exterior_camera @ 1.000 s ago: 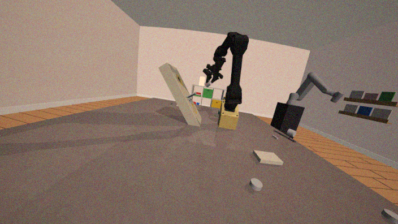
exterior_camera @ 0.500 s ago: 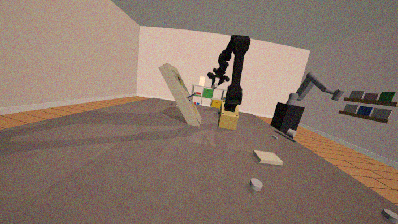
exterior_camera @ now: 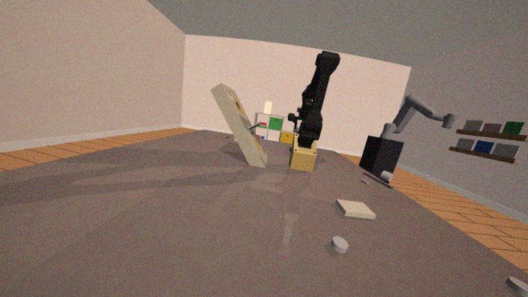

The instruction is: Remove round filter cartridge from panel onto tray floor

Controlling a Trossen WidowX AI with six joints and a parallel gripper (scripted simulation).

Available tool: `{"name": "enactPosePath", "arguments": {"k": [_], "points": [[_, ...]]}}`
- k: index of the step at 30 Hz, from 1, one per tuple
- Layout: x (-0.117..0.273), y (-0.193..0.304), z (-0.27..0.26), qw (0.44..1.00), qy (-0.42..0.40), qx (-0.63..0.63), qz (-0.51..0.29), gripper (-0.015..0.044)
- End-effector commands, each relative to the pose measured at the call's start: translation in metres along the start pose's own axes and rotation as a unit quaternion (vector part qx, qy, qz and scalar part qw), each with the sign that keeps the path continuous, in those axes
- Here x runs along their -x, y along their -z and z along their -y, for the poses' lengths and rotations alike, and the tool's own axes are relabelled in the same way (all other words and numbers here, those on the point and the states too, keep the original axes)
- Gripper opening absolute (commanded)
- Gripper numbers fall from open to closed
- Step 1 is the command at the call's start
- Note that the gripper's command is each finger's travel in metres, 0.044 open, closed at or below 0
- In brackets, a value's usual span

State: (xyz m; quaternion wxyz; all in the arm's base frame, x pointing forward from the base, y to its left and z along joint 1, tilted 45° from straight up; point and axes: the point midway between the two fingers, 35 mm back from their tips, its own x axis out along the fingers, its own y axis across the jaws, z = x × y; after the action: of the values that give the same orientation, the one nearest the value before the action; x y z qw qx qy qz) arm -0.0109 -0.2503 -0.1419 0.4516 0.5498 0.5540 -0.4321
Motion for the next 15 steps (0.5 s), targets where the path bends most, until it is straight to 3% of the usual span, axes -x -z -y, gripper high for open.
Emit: {"name": "enactPosePath", "arguments": {"k": [1,15], "points": [[-0.017,0.016,0.021,0.999,0.026,-0.041,-0.004,0.0],[-0.053,0.045,0.046,0.995,0.055,-0.087,-0.008,0.0]]}}
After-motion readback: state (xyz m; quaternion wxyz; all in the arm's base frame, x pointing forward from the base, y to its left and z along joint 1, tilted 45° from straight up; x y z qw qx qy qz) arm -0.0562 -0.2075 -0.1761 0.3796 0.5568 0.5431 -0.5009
